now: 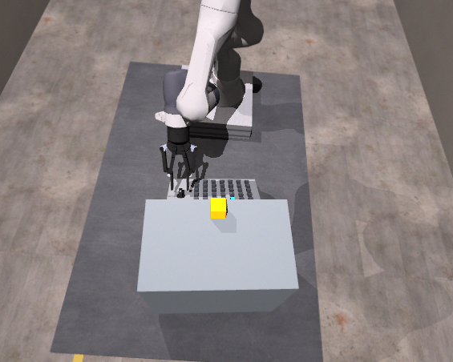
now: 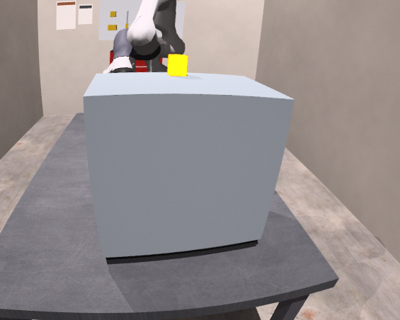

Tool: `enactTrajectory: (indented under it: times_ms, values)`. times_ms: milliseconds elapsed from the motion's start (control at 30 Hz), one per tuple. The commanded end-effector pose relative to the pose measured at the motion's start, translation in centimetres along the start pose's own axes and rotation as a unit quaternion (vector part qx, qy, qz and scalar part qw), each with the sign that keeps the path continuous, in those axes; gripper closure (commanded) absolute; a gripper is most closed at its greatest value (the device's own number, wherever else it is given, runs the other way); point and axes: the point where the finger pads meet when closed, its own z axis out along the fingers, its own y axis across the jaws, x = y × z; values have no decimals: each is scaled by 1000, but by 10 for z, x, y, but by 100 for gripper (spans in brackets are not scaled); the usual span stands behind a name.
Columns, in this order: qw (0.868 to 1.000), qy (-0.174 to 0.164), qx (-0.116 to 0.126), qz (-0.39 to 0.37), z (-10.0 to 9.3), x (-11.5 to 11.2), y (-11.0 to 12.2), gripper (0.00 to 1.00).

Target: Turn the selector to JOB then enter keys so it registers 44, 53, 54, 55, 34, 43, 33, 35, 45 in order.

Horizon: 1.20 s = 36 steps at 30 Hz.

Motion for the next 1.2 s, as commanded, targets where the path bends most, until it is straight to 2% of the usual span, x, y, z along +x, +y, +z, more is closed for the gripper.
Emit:
enactTrajectory:
  times_ms: [0,1167]
  values:
    - [1000,-1,-1,-3,2,-1,1,60]
    - [1000,-1,-1,-3,23,-1,1,60]
